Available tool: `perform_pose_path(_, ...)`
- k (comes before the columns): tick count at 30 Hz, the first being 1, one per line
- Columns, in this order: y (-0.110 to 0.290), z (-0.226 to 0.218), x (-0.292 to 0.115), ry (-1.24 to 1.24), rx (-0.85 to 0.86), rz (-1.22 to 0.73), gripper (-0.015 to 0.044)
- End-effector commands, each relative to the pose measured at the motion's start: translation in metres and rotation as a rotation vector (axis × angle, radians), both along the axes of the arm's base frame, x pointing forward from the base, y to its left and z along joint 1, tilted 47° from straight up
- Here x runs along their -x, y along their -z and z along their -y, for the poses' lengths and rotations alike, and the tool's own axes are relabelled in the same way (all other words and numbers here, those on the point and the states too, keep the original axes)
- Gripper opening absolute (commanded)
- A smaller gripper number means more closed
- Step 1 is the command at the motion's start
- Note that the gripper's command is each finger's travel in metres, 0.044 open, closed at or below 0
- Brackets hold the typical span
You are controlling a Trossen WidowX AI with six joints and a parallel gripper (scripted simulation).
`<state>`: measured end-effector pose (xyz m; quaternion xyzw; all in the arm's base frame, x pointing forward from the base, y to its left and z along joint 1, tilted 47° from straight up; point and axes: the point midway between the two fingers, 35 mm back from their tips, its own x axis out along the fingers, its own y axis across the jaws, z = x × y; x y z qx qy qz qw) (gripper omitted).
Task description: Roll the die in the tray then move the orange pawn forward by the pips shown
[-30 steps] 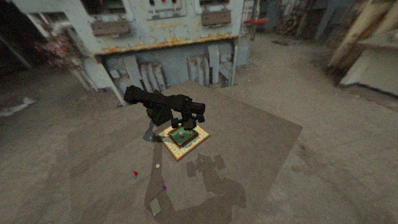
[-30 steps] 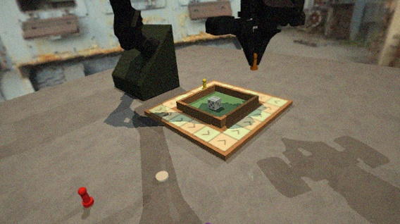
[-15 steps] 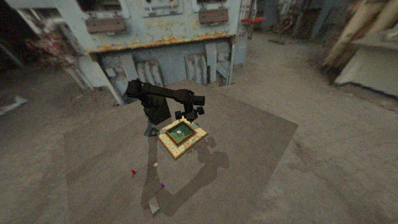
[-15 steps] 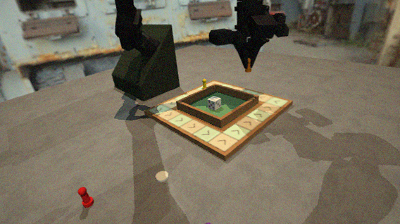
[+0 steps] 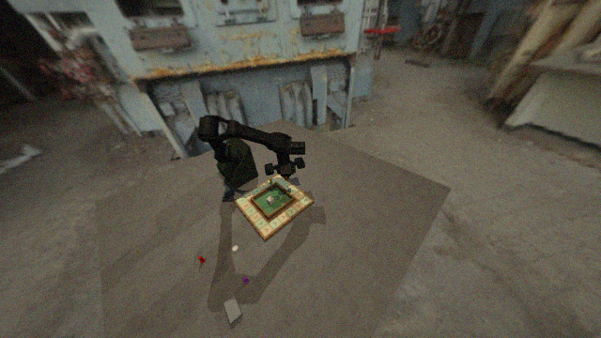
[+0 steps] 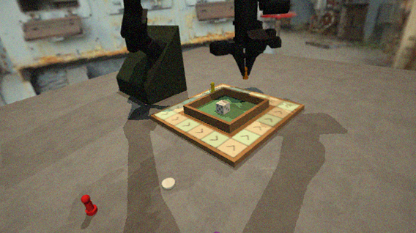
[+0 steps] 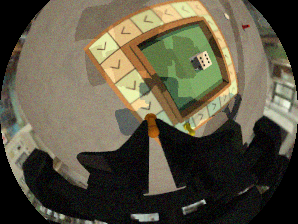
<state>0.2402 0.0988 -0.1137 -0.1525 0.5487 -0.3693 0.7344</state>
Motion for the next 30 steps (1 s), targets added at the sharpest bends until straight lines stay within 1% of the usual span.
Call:
perform_pose_path(1, 0.006, 0.005, 0.0, 0.005, -0.006, 0.005, 0.0)
perform_pose_path(7, 0.023, 0.023, -0.003, 0.005, -0.004, 0.005, 0.0)
perform_pose_path(23, 0.036, 0.036, -0.005, 0.005, -0.003, 0.005, 0.0)
perform_pose_path(30, 0.034, 0.033, -0.005, 0.011, -0.008, 0.006, 0.0184)
